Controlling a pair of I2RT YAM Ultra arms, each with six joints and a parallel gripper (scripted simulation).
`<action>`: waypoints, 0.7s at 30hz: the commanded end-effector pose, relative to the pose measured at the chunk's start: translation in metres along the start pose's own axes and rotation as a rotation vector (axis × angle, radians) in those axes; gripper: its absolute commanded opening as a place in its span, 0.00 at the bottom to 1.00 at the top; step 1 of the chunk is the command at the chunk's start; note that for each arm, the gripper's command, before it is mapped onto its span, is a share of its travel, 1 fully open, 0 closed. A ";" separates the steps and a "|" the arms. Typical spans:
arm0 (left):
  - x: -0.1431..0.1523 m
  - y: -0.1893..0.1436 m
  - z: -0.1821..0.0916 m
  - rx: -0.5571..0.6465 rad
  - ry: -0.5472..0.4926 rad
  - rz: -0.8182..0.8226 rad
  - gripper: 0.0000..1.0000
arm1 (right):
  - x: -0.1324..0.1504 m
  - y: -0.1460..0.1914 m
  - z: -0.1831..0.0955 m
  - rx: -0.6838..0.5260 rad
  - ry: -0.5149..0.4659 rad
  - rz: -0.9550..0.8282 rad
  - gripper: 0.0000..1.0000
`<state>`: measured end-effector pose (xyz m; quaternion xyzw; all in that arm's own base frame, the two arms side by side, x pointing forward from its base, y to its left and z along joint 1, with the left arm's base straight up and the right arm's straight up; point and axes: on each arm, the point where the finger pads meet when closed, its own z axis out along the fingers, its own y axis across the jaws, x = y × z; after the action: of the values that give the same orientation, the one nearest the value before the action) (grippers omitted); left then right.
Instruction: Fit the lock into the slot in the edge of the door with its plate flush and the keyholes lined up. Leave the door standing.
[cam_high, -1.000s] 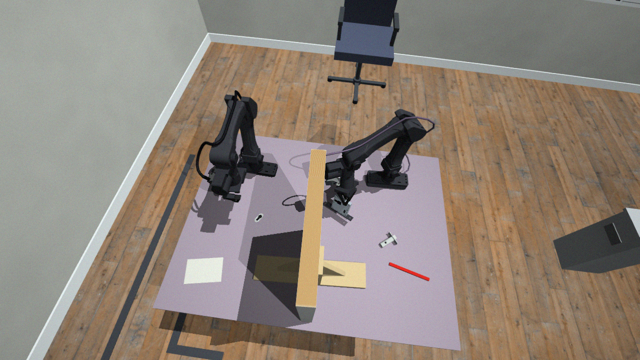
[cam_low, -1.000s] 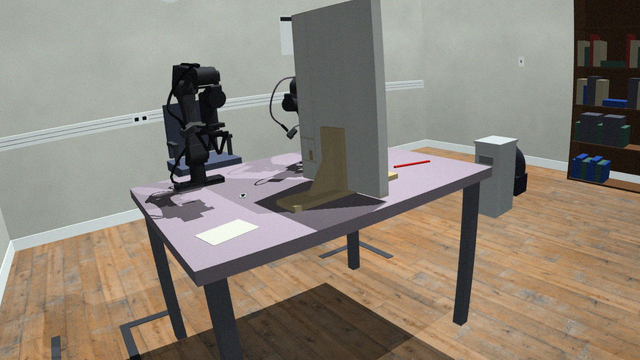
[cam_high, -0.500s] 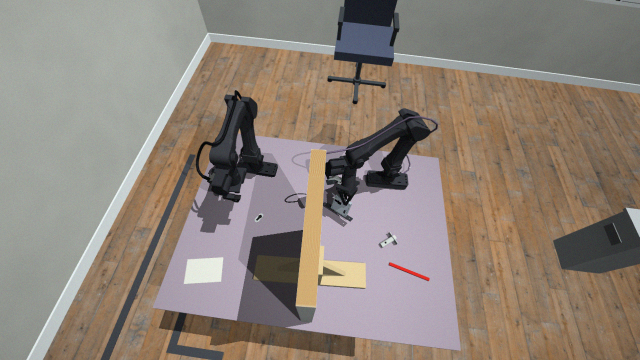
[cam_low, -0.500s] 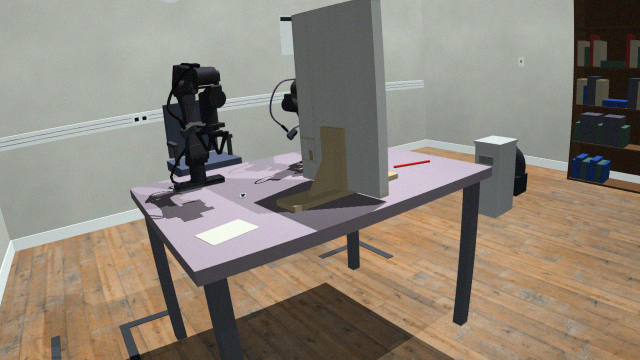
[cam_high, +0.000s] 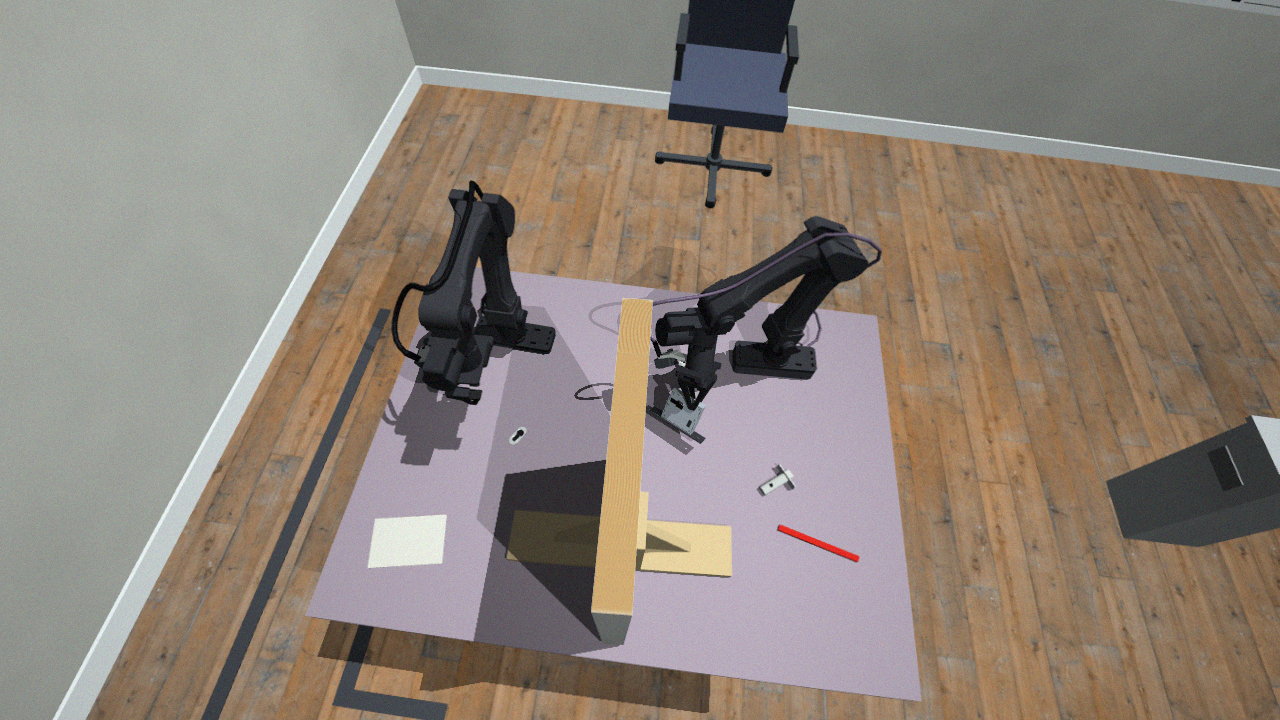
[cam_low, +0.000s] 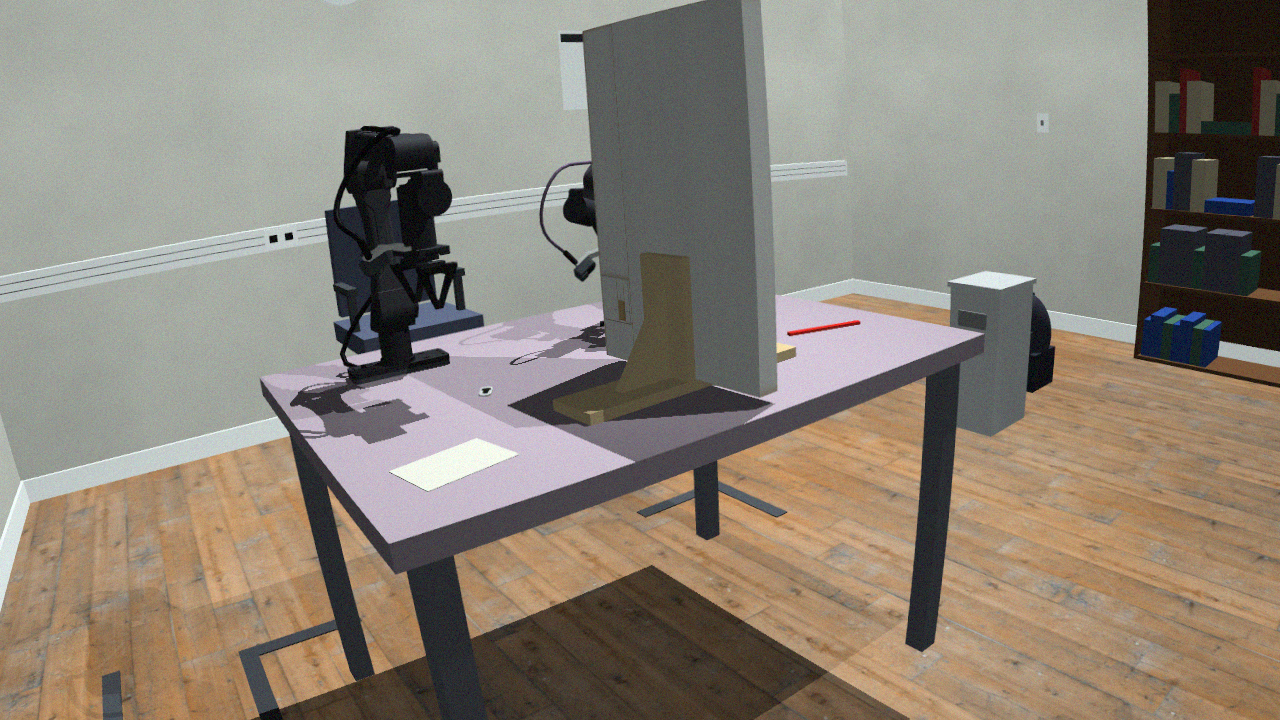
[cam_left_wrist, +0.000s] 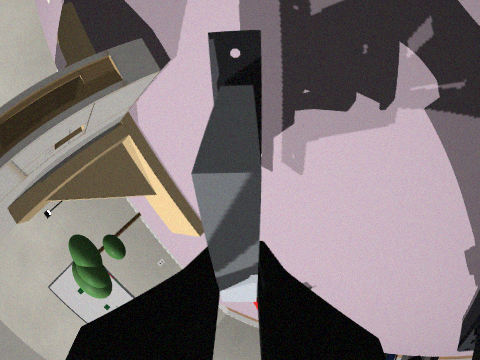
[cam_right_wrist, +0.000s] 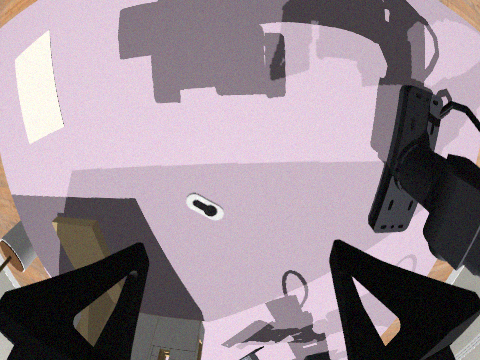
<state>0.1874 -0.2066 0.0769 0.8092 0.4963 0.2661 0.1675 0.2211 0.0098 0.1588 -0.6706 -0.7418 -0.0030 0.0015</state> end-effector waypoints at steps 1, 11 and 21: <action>0.000 0.021 -0.008 -0.125 -0.009 -0.074 0.10 | 0.000 -0.001 -0.003 -0.003 -0.007 0.000 1.00; 0.001 0.021 -0.010 -0.184 -0.015 -0.104 0.10 | 0.000 -0.001 -0.003 -0.003 -0.007 0.000 1.00; 0.001 0.027 -0.015 -0.242 -0.029 -0.147 0.10 | 0.000 -0.001 -0.003 -0.003 -0.007 0.000 1.00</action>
<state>0.1858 -0.2037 0.0793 0.7844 0.5005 0.2867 0.2281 0.2211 0.0098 0.1588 -0.6706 -0.7418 -0.0030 0.0015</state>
